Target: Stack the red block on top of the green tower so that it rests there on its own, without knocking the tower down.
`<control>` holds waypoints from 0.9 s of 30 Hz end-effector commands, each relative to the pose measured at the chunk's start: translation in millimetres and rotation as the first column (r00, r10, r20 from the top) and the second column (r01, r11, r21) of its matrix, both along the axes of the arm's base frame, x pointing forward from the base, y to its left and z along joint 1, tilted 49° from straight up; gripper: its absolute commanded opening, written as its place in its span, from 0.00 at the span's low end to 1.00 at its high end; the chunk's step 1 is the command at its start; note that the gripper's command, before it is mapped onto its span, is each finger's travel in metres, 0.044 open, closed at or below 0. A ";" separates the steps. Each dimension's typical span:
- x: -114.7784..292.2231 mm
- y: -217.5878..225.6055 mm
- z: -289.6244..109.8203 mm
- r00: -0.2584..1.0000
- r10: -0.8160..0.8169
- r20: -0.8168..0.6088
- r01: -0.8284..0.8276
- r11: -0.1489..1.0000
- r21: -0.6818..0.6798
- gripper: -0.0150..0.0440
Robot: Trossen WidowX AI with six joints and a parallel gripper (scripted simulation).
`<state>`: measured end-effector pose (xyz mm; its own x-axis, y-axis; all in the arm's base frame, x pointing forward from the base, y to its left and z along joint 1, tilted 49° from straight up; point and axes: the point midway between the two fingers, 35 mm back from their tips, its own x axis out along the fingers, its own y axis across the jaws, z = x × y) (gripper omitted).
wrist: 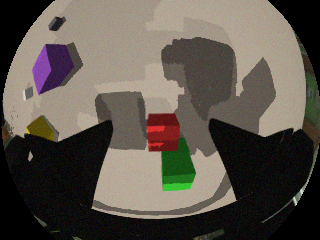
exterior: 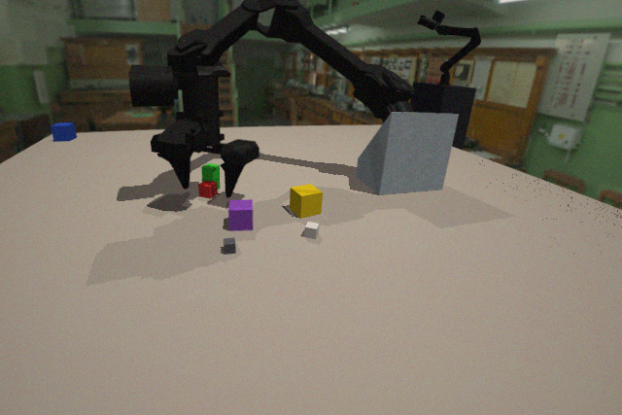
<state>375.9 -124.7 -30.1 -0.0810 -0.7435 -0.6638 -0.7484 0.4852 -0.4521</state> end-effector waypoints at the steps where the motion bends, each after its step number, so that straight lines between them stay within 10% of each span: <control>1: 0.0 -0.7 -0.1 1.000 0.002 -0.002 -0.002 1.000 -0.004 1.00; 15: 0.1 -0.2 0.2 1.000 0.002 -0.002 -0.002 1.000 -0.004 0.42; 27: 1.7 11.4 9.9 1.000 0.002 -0.002 -0.002 1.000 -0.002 0.25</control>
<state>374.2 -121.6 -27.1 -0.0906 -0.7439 -0.6621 -0.7518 0.4871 -0.4444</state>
